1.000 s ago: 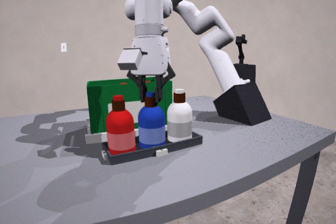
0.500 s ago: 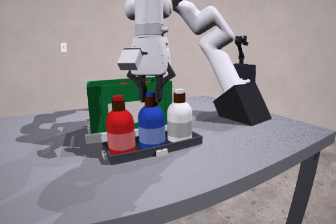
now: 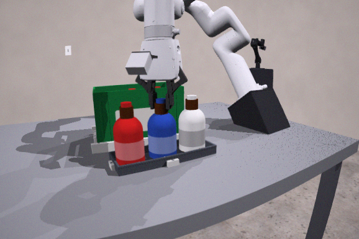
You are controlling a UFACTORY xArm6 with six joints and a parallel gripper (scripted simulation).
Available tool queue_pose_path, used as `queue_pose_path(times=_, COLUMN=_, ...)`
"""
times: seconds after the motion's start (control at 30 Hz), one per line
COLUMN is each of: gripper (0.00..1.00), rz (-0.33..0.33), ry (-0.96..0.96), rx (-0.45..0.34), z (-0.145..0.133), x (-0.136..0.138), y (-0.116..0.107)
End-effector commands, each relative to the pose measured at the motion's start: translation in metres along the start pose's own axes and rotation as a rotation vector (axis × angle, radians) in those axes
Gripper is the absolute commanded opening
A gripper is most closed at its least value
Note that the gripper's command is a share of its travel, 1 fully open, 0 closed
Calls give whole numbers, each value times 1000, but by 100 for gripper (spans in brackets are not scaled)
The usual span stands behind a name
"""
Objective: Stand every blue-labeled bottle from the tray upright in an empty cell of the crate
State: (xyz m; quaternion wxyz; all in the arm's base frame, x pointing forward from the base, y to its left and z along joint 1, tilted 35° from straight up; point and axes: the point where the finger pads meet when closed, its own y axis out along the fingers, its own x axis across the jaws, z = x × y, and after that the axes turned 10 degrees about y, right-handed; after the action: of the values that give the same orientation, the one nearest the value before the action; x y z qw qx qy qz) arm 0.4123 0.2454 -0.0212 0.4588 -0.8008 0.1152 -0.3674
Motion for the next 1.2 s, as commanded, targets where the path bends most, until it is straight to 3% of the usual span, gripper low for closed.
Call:
queue_pose_path(times=0.0, gripper=0, rz=0, ry=1, rx=4, z=1, x=0, y=-2)
queue_pose_path(times=1.17, gripper=0, rz=0, ry=1, rx=4, z=1, x=0, y=-13)
